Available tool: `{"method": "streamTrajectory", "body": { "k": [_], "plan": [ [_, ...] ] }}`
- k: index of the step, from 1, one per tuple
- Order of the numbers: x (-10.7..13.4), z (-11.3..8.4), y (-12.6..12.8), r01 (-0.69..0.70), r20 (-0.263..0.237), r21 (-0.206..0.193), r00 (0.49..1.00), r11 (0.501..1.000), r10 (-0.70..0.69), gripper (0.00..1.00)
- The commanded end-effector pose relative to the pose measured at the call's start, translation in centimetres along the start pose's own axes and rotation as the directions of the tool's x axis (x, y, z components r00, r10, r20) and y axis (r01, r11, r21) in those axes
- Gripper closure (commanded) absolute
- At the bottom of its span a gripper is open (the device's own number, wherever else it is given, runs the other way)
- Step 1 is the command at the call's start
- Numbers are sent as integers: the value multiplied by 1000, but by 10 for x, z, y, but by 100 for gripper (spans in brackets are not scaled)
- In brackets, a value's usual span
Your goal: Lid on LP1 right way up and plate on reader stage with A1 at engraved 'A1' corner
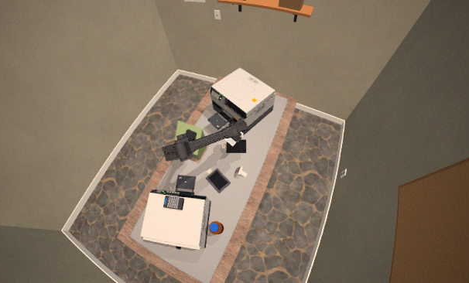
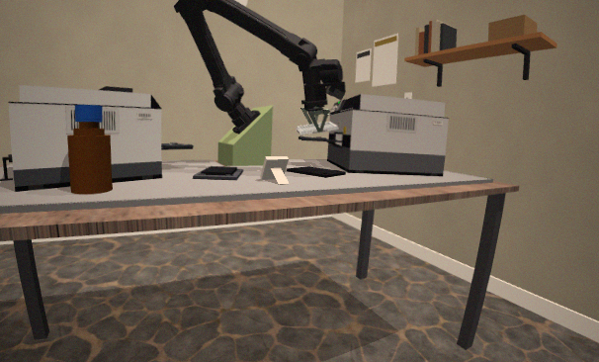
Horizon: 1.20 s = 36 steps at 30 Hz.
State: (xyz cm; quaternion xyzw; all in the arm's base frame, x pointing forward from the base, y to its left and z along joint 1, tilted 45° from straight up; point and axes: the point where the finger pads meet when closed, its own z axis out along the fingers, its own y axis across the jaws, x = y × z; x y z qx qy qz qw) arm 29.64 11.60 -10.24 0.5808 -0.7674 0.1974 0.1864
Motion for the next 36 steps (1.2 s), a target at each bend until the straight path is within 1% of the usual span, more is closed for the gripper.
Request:
{"method": "streamTrajectory", "body": {
  "k": [1, 4, 7, 12, 13, 16, 20, 23, 26, 29, 30, 32, 36],
  "plan": [
    [-7, -6, 20, 99, -13, 4, 995, 995, -99, 14],
    [-9, -7, 28, 140, -18, 0, 990, 990, -140, 14],
    [-14, -12, 27, 159, -7, 8, 987, 987, -159, 14],
    [-14, -16, 31, 181, -2, 3, 983, 983, -181, 14],
    [-15, -18, 31, 179, 1, 11, 984, 984, -179, 14],
    [-19, -23, 42, 222, 1, 10, 975, 975, -222, 14],
    [-23, -22, 56, 286, -12, -2, 958, 958, -286, 14],
    [-24, -21, 61, 315, -21, -8, 949, 949, -315, 14],
    [-29, -20, 64, 337, -17, -13, 941, 941, -337, 14],
    [-31, -21, 66, 350, -17, -13, 937, 937, -350, 14],
    [-34, -24, 67, 352, -16, -3, 936, 936, -352, 14],
    [-40, -29, 72, 373, -12, 1, 928, 928, -373, 14],
    [-47, -30, 84, 430, -19, -1, 903, 903, -430, 14]
  ]
}}
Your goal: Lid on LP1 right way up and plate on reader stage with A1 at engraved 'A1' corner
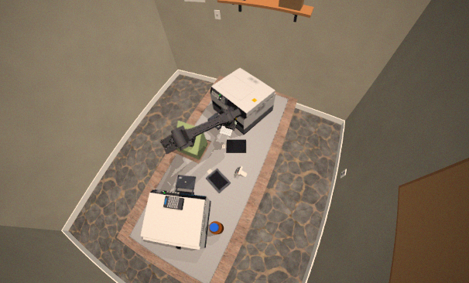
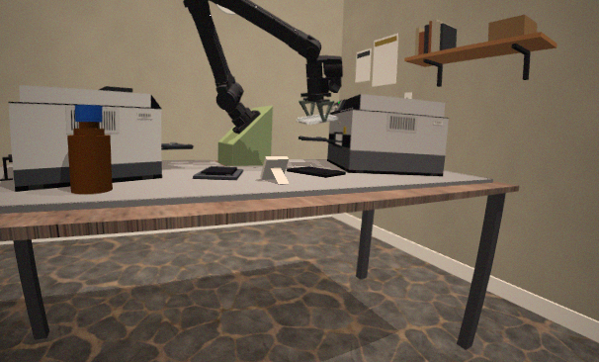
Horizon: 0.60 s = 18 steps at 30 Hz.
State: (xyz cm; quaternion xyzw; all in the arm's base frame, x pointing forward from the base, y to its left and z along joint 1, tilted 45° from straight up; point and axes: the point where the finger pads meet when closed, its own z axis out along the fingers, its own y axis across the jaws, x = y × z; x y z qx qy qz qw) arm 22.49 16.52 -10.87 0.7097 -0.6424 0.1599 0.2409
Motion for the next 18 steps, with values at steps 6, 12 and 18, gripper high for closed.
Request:
{"method": "streamTrajectory", "body": {
  "k": [6, 12, 18],
  "plan": [
    [-29, -15, 0, 115, 9, 25, 993, 993, -115, 14],
    [-36, -22, 5, 160, 4, 42, 987, 986, -160, 14],
    [-46, -20, 21, 247, -15, 29, 969, 968, -247, 14]
  ]
}}
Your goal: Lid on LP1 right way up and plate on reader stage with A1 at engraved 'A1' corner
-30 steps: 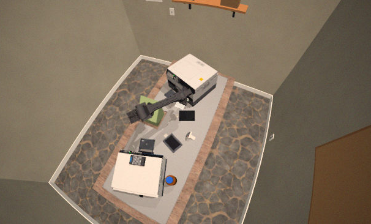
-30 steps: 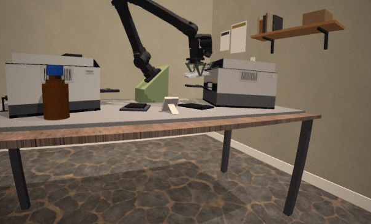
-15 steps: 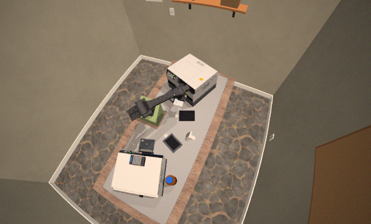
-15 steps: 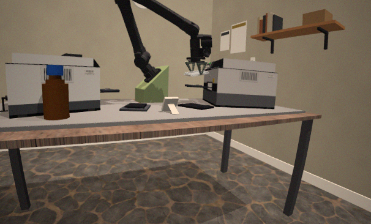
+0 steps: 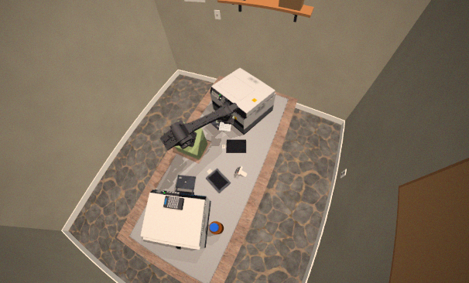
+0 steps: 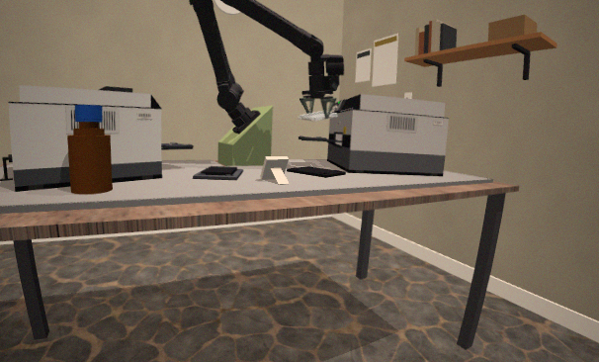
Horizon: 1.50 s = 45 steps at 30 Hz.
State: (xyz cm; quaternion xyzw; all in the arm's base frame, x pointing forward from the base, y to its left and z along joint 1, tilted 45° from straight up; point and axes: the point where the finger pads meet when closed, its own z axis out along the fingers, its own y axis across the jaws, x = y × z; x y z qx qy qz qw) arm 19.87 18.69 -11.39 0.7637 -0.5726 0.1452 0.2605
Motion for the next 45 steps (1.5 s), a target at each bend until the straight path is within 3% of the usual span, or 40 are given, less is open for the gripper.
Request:
{"method": "streamTrajectory", "body": {
  "k": [1, 11, 17, 21, 24, 27, 32, 35, 39, 45],
  "plan": [
    [-22, -13, -3, 81, 1, 27, 997, 996, -81, 14],
    [-31, -18, 2, 133, 5, 34, 991, 990, -134, 14],
    [-49, -17, 21, 233, -25, 25, 972, 972, -232, 14],
    [-42, -15, 15, 266, -35, 16, 963, 964, -266, 14],
    [-46, -12, 26, 297, -33, -3, 954, 955, -297, 14],
    [-49, -13, 29, 303, -37, 7, 952, 953, -302, 14],
    [-61, -12, 46, 371, -60, -2, 927, 928, -371, 14],
    [-57, -12, 40, 397, -68, -8, 915, 918, -397, 14],
    [-67, -16, 46, 431, -54, 2, 901, 903, -430, 14],
    [-75, -14, 60, 473, -74, -10, 878, 881, -472, 14]
  ]
}}
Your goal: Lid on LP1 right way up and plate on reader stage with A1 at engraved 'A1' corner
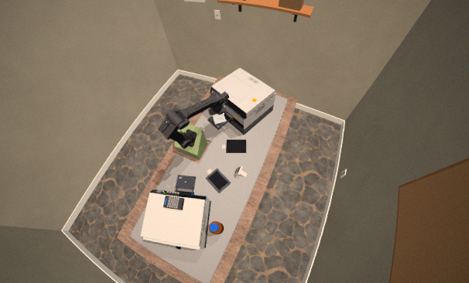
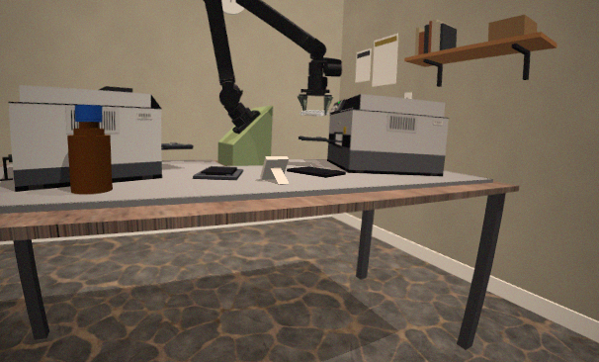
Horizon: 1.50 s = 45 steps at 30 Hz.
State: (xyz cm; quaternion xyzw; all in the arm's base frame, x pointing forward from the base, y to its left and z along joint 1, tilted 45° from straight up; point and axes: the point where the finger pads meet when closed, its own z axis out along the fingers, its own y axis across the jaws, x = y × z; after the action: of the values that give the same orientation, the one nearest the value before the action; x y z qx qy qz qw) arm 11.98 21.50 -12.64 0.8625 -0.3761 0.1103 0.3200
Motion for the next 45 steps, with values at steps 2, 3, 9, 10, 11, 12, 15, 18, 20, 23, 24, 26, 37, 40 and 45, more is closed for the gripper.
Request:
{"method": "streamTrajectory", "body": {
  "k": [2, 3, 9, 10, 11, 12, 15, 18, 20, 23, 24, 26, 37, 40, 45],
  "plan": [
    [-18, -15, -12, 66, -7, 29, 998, 997, -65, 14],
    [-15, -14, -14, 76, -11, 26, 997, 997, -76, 14],
    [-26, -14, -7, 150, -20, 20, 989, 988, -150, 14],
    [-30, -14, -5, 165, -27, 20, 986, 986, -165, 14],
    [-33, -15, -2, 180, -32, 19, 983, 983, -180, 14],
    [-37, -14, 0, 189, -36, 17, 981, 982, -189, 14],
    [-39, -14, 2, 197, -40, 14, 980, 980, -197, 14],
    [-32, -17, -4, 204, -37, 19, 979, 979, -203, 14],
    [-33, -10, 3, 227, -38, 9, 973, 974, -226, 14],
    [-32, -2, 11, 266, -54, -9, 962, 964, -266, 14],
    [-30, 0, 13, 281, -66, -19, 957, 960, -281, 14],
    [-29, 2, 18, 314, -88, -39, 945, 949, -316, 14],
    [-33, -14, 5, 313, -72, -9, 947, 950, -313, 14],
    [-35, -20, 0, 301, -66, 2, 952, 954, -300, 14],
    [-36, -16, -1, 287, -72, -15, 955, 958, -287, 14]
  ]
}}
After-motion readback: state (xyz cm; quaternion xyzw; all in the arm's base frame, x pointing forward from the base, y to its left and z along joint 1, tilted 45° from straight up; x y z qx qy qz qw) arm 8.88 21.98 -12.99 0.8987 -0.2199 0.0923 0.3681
